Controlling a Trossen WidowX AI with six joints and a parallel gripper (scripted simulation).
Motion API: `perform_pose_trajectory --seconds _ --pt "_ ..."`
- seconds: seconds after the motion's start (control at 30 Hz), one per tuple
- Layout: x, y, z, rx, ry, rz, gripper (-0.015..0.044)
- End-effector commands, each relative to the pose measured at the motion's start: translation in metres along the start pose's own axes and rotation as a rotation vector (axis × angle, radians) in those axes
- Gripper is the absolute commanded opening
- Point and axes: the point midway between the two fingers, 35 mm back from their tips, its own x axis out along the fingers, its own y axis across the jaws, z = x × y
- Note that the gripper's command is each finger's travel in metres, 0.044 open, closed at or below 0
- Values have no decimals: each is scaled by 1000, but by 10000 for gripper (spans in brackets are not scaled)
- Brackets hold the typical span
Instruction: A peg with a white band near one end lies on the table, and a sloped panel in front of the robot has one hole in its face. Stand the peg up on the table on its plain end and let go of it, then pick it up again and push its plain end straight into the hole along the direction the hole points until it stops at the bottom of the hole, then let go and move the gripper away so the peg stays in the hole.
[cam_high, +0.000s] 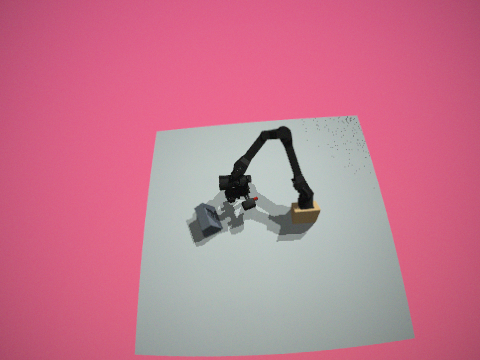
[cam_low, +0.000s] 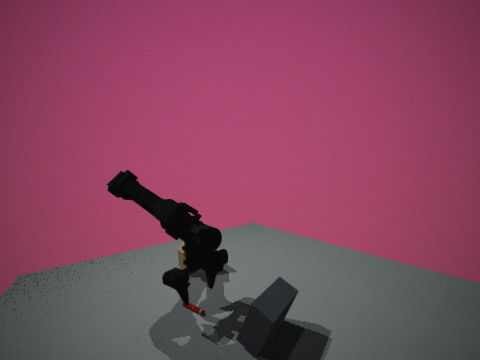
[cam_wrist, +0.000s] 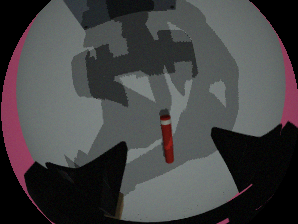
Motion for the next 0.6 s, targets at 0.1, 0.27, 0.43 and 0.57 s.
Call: perform_pose_trajectory --seconds 0.1,0.27,0.43,0.57 --pt "12 0 -1 -7 5 -2 440" --pt "20 0 -1 -7 5 -3 440" --pt "28 0 -2 -8 5 -4 440" --pt "35 0 -2 -8 5 -5 440"
